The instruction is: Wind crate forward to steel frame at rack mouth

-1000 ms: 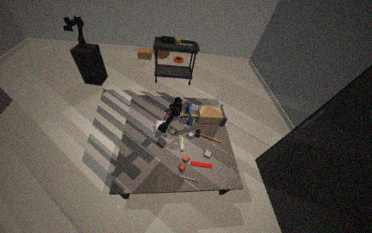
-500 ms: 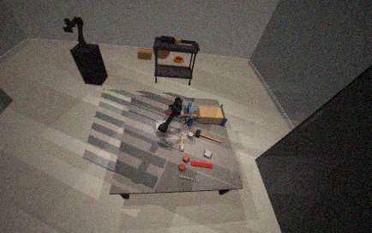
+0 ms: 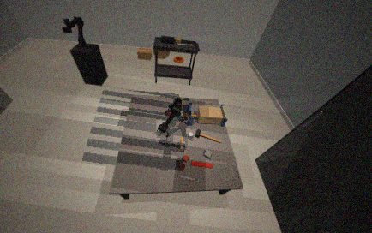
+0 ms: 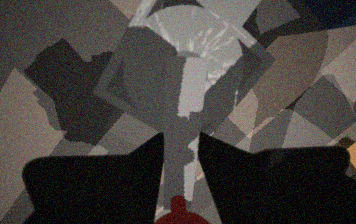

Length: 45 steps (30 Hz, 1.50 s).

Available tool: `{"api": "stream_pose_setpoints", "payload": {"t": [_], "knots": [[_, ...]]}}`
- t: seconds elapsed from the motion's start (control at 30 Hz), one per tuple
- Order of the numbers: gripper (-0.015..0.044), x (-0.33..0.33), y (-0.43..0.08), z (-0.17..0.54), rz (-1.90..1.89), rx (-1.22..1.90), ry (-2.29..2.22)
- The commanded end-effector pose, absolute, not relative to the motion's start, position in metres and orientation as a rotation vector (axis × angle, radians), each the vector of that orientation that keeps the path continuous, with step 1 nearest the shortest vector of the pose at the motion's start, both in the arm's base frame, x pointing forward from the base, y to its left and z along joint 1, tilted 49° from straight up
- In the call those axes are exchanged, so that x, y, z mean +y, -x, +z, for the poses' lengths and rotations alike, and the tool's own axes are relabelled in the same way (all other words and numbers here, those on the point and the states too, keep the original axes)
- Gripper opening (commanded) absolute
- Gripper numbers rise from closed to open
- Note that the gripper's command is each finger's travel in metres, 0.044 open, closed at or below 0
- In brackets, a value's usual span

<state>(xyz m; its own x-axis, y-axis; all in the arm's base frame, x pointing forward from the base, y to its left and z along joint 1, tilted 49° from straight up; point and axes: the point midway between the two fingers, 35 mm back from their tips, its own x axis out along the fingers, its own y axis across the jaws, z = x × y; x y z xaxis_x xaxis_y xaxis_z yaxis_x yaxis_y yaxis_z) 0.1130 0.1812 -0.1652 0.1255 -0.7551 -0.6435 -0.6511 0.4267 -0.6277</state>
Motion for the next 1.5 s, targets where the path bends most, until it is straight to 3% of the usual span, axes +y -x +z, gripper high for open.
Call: {"api": "stream_pose_setpoints", "payload": {"t": [0.0, 1.47], "knots": [[0.0000, 0.1782, -0.1142, -0.1676, -0.133, 1.570, 1.267], [0.0000, 0.1812, -0.1120, -0.1701, -0.227, 1.543, 1.157]]}}
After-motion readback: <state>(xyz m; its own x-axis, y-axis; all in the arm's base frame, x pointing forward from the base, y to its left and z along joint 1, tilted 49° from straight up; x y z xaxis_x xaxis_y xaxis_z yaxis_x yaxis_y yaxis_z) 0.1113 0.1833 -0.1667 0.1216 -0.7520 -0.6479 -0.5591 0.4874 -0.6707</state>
